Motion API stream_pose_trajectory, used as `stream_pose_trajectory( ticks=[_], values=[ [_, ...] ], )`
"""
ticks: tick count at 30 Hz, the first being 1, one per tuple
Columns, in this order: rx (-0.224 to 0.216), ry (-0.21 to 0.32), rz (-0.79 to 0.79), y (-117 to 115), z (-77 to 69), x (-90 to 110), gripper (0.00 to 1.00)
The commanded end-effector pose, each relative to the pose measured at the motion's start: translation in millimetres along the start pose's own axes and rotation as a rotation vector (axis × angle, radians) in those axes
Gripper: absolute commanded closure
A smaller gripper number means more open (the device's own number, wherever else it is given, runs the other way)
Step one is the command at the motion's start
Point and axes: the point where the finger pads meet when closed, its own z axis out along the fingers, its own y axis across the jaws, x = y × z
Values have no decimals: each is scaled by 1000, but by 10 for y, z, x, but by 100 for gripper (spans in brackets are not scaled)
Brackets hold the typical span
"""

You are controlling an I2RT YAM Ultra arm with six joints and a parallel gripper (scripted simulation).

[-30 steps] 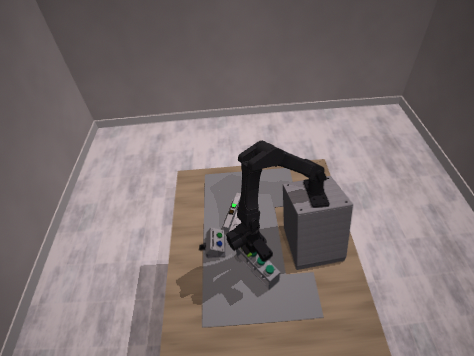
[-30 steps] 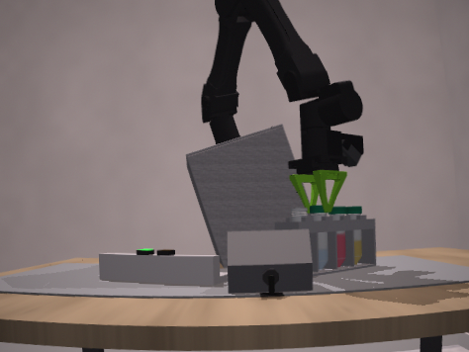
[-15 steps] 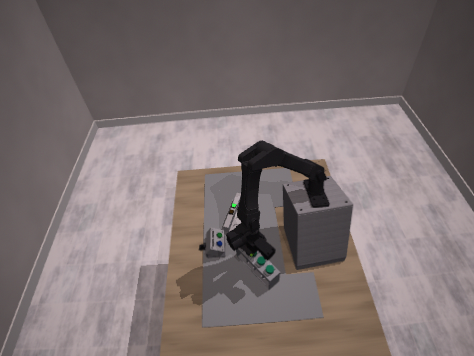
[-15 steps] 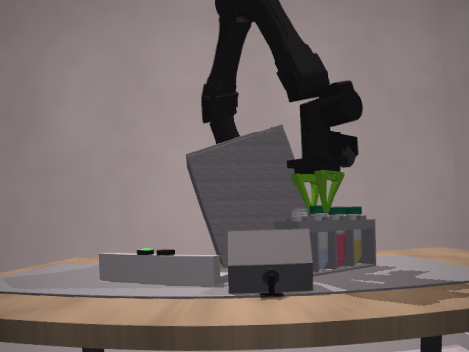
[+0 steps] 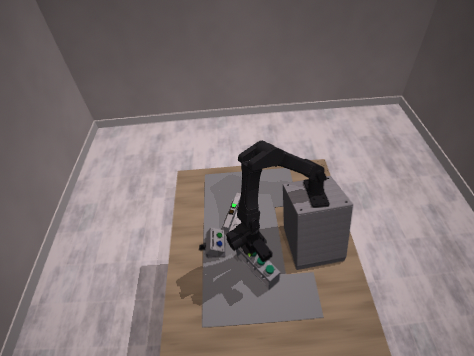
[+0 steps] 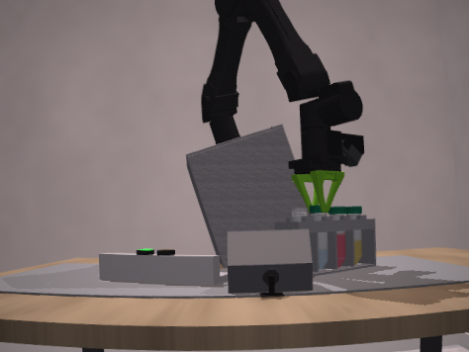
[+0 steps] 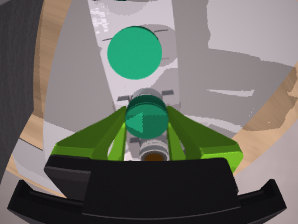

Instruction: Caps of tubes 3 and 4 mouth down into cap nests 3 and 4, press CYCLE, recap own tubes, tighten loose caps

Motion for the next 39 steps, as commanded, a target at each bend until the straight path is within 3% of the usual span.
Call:
stream_pose_trajectory(
  ticks=[1,14,16,31,33,39],
  values=[
    [17,-2,165,-47,-52,1,100],
    [16,-8,815,-48,-48,0,100],
    [16,-8,815,-48,-48,0,100],
    [13,-14,1565,-48,-43,1,100],
    [13,-14,1565,-48,-43,1,100],
    [11,-16,1865,-48,-42,1,100]
  ],
)
